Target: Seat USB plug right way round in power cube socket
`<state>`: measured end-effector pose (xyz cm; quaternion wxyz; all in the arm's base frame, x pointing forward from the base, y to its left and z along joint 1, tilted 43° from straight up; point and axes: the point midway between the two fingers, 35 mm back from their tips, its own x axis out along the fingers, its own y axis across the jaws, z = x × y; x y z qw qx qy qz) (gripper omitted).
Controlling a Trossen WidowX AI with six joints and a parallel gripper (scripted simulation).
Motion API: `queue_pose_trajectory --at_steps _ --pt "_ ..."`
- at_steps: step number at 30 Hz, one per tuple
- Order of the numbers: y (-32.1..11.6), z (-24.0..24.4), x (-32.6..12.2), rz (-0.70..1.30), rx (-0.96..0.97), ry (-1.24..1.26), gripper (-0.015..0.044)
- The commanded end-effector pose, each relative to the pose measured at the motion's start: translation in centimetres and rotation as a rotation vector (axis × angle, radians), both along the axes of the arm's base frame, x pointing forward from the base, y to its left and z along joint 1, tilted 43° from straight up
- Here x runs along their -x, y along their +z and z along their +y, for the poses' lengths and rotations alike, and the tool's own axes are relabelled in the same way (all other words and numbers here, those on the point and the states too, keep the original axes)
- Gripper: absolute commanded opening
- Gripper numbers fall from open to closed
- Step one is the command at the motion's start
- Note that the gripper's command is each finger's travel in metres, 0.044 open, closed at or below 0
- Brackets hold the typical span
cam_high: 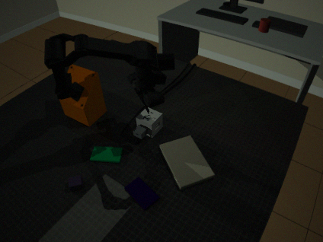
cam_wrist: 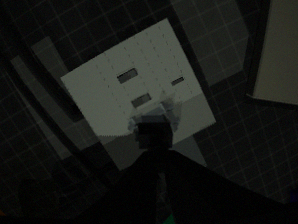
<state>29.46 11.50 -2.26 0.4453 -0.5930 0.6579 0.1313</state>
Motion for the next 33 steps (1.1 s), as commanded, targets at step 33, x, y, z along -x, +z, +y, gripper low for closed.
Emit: queue_pose_trajectory --at_steps 33 --pt "-0.02 -0.03 -0.02 0.324 0.051 0.363 0.0"
